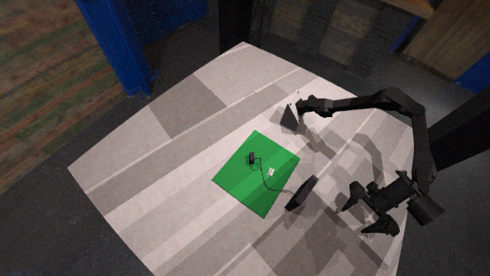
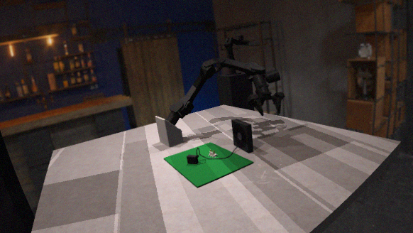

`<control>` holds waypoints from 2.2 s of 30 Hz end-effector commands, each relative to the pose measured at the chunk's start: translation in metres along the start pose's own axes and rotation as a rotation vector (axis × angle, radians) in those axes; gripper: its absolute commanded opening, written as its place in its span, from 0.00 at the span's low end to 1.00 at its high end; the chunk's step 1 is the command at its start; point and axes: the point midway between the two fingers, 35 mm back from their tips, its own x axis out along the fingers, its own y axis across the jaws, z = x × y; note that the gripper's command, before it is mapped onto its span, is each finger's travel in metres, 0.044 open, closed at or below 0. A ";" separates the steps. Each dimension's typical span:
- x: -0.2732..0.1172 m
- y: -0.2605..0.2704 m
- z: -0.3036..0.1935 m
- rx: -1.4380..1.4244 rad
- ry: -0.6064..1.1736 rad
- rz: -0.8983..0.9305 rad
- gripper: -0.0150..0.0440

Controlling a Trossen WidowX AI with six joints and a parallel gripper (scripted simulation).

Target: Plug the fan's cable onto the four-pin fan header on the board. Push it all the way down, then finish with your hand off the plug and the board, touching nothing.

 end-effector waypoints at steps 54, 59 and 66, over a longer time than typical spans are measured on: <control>0.122 0.396 -0.028 2.081 -0.280 0.957 1.00; 0.129 0.395 -0.023 2.081 -0.280 0.956 1.00; 0.138 0.394 -0.016 2.081 -0.281 0.956 1.00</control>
